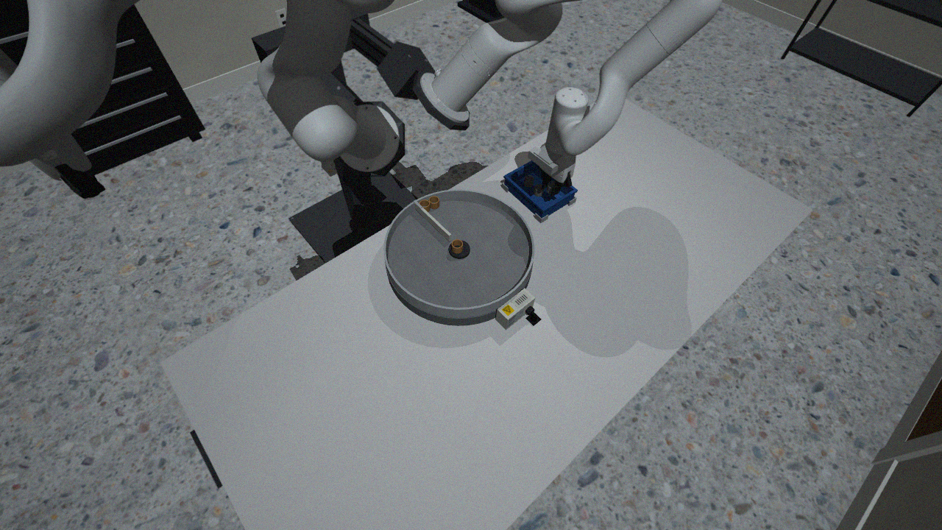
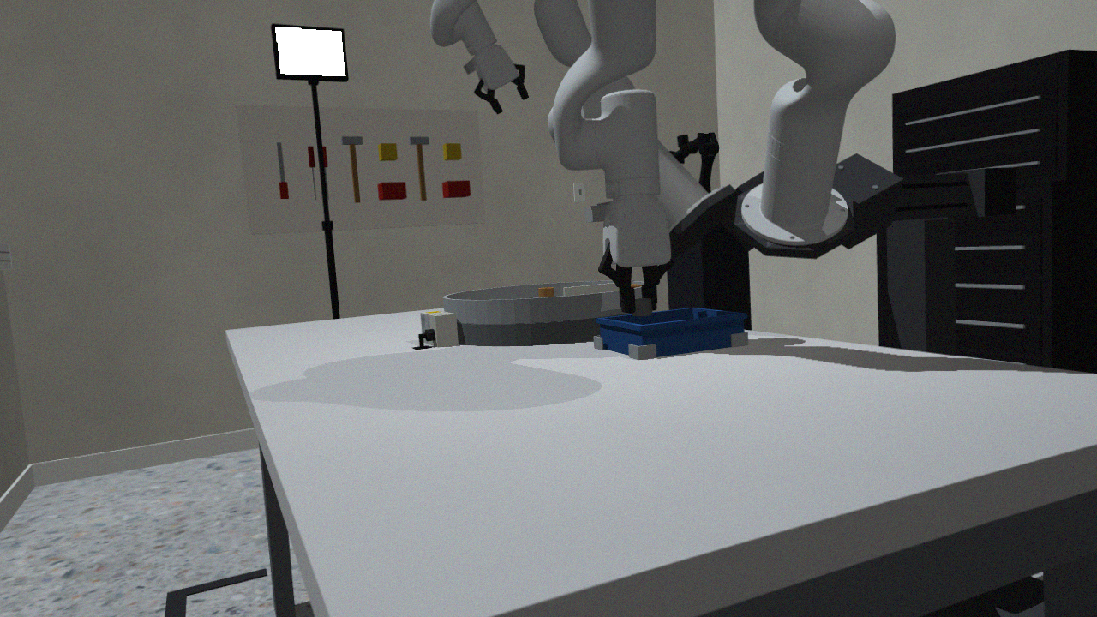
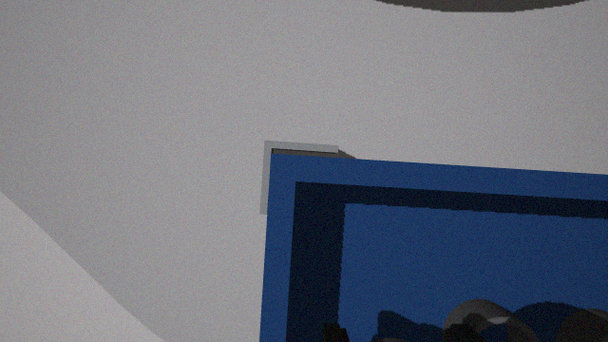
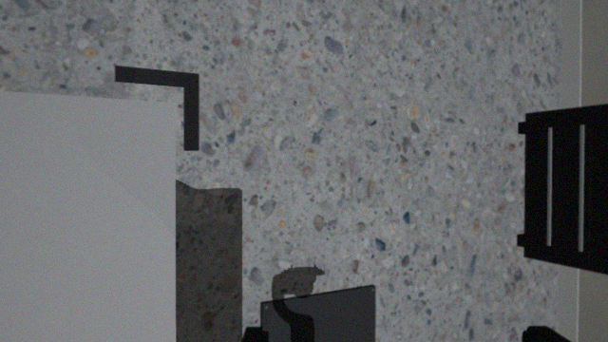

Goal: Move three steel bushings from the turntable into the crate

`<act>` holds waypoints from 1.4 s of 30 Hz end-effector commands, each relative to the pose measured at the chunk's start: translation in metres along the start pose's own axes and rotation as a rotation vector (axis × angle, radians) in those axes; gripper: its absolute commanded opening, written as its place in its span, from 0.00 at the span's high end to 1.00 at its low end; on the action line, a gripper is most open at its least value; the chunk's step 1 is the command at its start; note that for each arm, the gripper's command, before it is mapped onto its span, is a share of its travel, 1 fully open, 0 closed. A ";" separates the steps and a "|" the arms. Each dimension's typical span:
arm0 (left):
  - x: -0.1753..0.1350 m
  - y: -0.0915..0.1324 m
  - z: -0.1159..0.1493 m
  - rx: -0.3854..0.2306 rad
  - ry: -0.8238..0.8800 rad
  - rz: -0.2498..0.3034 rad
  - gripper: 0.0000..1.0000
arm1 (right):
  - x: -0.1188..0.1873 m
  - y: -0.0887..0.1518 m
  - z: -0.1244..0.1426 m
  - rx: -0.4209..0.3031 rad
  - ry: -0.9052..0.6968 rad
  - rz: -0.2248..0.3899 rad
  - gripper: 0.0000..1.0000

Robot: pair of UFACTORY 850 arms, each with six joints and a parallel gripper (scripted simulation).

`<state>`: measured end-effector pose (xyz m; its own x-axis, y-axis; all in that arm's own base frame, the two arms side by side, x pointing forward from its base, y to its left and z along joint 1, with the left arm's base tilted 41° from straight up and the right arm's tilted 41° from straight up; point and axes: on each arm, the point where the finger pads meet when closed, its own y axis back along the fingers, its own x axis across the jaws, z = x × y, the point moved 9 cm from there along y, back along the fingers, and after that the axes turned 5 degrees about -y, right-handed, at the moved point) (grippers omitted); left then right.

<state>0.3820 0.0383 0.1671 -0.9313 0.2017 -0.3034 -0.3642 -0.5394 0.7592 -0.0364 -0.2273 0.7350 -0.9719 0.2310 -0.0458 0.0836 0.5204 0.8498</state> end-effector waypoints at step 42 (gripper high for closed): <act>0.000 -0.036 0.000 0.000 0.000 -0.002 1.00 | 0.000 0.001 0.000 0.002 0.000 0.000 0.00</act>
<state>0.3936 0.0551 0.1432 -0.9307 0.2021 -0.3048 -0.3656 -0.5394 0.7586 -0.0364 -0.2273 0.7350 -0.9719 0.2310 -0.0458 0.0836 0.5204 0.8498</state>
